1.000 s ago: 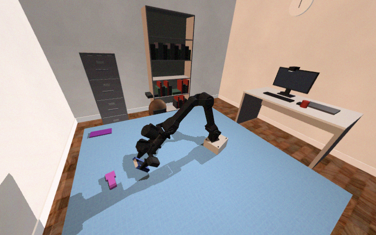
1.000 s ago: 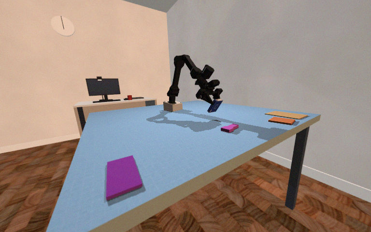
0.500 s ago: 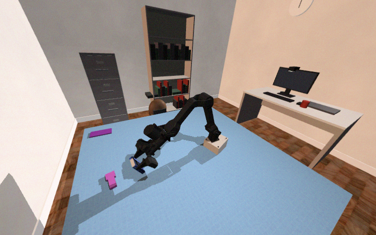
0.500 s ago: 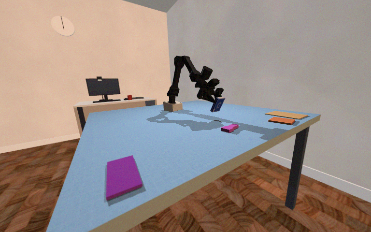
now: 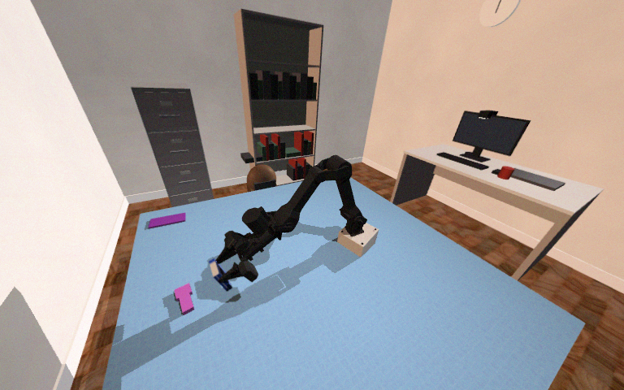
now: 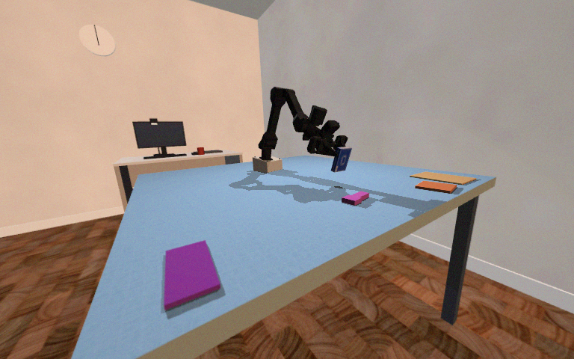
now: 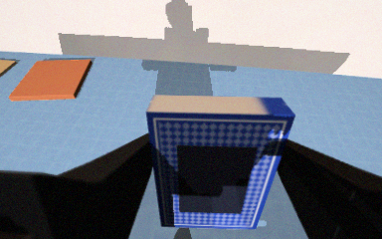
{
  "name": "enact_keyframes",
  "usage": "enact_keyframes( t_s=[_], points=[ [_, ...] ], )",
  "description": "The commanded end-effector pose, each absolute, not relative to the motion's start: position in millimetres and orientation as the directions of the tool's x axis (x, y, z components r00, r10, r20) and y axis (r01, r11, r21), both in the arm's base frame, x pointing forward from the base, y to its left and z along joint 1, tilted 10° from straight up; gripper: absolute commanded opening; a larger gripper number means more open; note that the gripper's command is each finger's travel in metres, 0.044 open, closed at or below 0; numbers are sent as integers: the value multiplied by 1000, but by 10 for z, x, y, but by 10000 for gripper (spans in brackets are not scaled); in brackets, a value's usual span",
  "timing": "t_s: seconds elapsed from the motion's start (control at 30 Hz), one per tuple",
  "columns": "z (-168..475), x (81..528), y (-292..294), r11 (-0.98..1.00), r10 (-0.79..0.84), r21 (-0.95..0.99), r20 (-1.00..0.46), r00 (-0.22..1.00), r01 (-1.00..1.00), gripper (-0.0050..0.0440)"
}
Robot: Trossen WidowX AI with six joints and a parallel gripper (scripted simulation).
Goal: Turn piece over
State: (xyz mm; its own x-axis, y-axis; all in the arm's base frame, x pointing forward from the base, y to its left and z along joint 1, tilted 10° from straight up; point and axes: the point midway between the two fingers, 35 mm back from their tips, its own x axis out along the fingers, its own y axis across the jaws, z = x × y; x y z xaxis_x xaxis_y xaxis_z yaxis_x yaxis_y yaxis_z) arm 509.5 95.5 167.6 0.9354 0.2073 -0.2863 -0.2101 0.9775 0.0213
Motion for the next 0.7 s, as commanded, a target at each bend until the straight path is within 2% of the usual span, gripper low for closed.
enact_keyframes(
  t_s=[0.0,0.67],
  points=[
    [1572,5127,965,978,205,30,-265,942,-204,0],
    [1552,5290,1001,979,202,41,-89,975,-199,0]
  ],
)
